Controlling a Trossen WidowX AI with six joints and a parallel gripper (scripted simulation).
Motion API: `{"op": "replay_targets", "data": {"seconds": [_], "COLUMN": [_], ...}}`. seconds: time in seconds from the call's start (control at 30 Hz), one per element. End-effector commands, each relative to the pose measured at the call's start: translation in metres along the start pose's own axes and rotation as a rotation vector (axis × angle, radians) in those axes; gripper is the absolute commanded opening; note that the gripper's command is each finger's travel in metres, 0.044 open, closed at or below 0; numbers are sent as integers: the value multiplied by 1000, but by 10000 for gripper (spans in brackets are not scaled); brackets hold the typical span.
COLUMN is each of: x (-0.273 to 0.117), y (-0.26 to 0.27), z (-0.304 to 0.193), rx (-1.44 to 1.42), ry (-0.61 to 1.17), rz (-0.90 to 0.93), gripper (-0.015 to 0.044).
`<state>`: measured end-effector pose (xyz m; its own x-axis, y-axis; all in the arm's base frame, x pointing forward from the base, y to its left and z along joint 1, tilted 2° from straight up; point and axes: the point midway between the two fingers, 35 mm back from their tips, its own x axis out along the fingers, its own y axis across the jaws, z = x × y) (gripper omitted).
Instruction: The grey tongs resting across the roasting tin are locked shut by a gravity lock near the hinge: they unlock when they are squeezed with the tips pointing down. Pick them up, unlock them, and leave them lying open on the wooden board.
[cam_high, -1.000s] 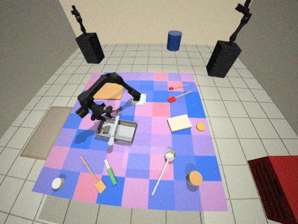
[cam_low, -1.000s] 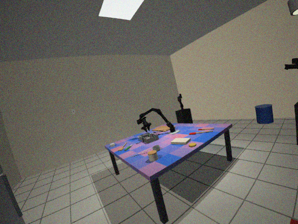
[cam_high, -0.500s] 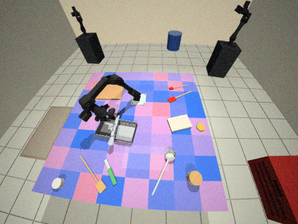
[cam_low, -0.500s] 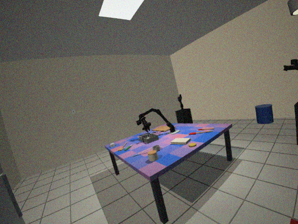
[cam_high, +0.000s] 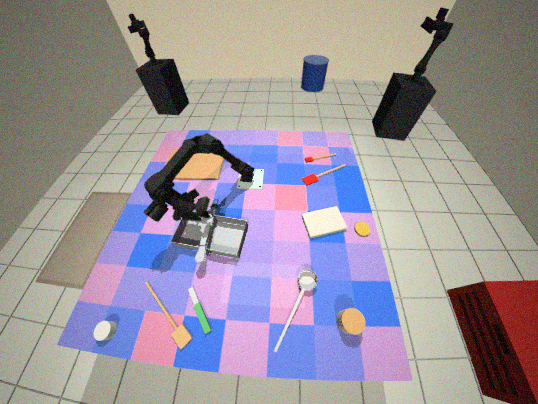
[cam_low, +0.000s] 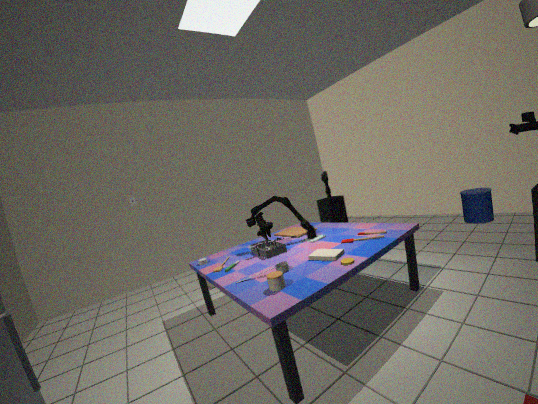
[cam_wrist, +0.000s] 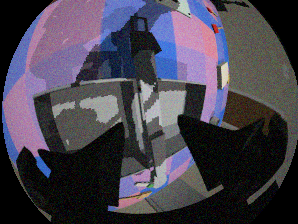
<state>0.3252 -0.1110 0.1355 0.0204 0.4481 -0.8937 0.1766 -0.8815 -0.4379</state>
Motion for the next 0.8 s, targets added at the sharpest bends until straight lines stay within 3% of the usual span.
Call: {"op": "replay_targets", "data": {"seconds": [0.0, 0.77], "x": [8, 46], "y": [0, -1], "z": [0, 1], "rx": [9, 17], "ry": [-4, -15], "rz": [-9, -23], "gripper": [260, 260]}}
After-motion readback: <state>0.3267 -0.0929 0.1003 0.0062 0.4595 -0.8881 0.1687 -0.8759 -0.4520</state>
